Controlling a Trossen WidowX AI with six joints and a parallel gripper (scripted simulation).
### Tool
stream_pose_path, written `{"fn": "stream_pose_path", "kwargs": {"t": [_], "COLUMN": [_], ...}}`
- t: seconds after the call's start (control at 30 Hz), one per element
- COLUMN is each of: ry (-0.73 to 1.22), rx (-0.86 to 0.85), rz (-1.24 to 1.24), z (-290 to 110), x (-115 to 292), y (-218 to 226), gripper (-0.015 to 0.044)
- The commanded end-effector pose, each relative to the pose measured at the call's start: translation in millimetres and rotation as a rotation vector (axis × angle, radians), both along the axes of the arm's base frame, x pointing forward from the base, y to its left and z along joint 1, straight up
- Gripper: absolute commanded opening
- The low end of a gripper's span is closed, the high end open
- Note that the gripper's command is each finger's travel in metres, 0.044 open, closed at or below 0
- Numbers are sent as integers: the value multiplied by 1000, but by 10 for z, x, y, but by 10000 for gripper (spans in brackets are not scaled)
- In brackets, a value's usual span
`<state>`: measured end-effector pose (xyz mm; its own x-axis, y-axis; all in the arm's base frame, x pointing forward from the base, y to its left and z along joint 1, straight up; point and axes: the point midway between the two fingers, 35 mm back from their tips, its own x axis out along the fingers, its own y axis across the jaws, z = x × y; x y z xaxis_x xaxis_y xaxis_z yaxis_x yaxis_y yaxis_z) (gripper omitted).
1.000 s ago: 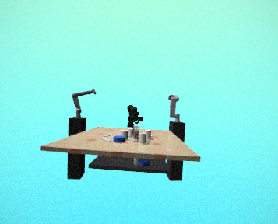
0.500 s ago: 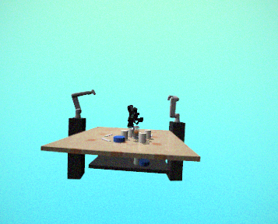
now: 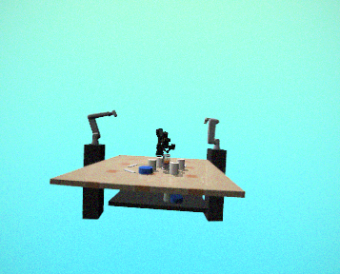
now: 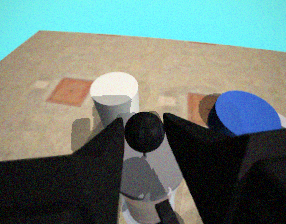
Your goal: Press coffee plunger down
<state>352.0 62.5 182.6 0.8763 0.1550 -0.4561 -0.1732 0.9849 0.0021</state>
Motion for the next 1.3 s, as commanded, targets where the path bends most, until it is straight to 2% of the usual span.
{"fn": "stream_pose_path", "kwargs": {"t": [0.0, 0.77, 1.17, 1.27], "ry": [28, 6, 6, 6], "rx": [-6, -1, -1, -1], "rz": [-1, 0, 0, 0], "z": [-76, -9, -9, -9], "x": [0, 10, 10, 10], "y": [1, 3, 3, 3], "gripper": [116, 116, 431, 440]}}
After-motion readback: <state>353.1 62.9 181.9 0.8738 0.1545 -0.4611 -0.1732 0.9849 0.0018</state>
